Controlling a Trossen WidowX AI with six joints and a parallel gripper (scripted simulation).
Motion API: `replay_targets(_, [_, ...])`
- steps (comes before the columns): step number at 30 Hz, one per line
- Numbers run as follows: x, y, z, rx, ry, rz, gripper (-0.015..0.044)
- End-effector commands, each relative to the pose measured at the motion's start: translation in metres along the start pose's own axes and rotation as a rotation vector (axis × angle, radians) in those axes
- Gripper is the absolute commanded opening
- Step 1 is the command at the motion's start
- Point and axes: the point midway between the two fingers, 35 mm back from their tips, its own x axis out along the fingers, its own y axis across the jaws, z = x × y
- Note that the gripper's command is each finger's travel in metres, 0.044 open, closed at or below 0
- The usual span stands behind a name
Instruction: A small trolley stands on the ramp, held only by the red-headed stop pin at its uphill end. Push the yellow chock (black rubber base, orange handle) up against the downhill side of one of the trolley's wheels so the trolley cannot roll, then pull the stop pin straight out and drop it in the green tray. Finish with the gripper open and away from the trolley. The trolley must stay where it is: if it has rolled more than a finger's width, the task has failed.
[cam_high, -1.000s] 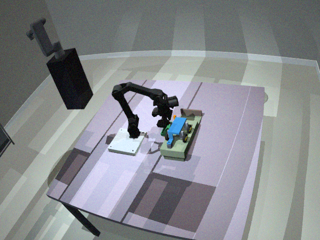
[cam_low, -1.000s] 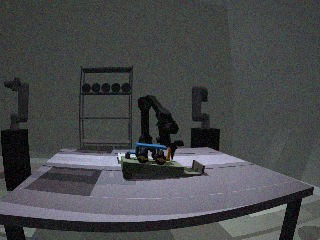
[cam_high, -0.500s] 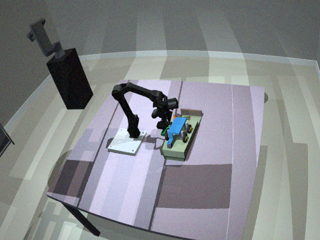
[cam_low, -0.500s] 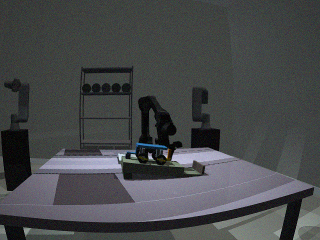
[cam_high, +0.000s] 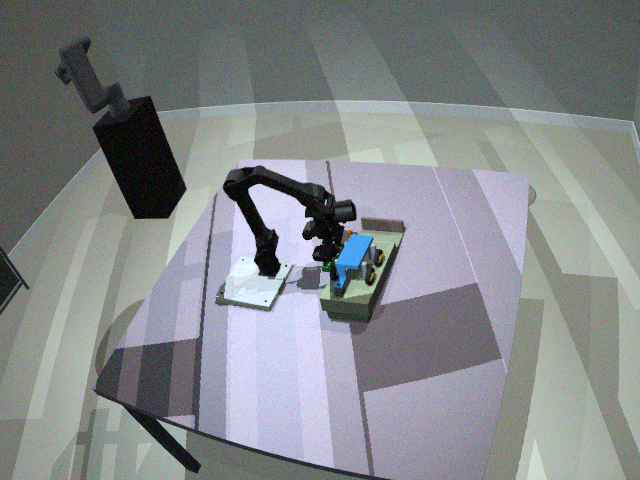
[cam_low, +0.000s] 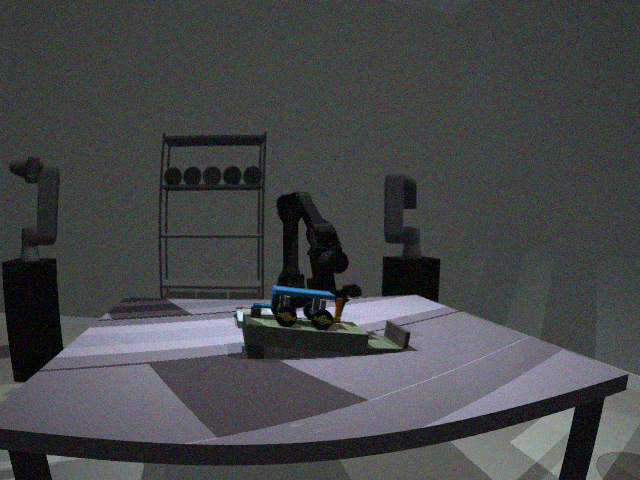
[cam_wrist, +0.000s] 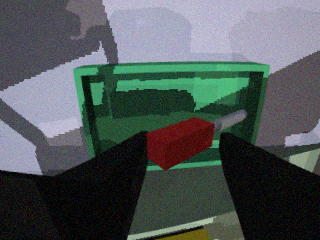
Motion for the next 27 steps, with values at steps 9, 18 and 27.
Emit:
replay_targets(9, [0.004,0.007,0.001,-0.004,-0.003,-0.006,0.019])
replay_targets(18, [0.007,0.011,0.001,-0.004,-0.003,-0.005,0.019])
replay_targets(27, [0.008,0.013,0.0,0.0,0.001,0.0,0.0242])
